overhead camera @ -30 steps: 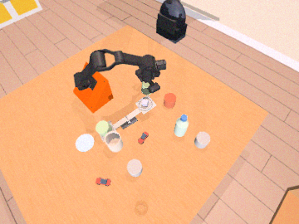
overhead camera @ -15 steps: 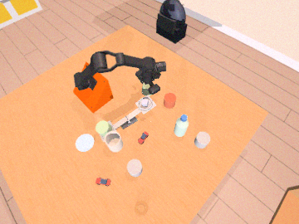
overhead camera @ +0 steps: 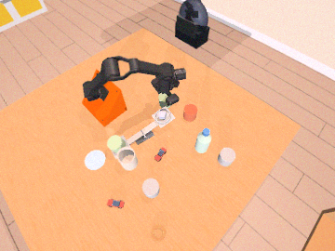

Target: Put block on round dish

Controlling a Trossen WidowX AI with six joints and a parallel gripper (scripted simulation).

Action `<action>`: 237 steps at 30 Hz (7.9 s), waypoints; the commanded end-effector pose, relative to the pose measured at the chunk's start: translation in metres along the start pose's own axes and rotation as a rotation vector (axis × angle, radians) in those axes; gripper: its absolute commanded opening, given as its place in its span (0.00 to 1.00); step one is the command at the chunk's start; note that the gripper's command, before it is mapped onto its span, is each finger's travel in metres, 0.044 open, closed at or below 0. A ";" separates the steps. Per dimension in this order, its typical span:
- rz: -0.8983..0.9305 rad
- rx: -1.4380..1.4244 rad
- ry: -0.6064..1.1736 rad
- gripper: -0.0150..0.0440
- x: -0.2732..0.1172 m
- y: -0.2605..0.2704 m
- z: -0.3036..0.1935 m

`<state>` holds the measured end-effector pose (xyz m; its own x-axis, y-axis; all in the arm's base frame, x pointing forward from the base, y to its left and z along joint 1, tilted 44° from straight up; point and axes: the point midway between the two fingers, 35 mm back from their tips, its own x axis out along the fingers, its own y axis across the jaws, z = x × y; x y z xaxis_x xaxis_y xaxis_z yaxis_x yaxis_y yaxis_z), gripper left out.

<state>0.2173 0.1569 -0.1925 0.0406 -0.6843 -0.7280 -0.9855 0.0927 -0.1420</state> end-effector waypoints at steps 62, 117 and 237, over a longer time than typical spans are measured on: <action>0.033 1.630 -0.031 0.69 -0.089 -0.077 -0.051; 0.006 2.448 -0.021 0.69 -0.060 -0.110 -0.087; 0.020 2.424 -0.059 0.25 -0.050 -0.115 -0.447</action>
<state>0.2685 -0.1297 0.1558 0.0950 -0.6467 -0.7568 0.8442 0.4553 -0.2830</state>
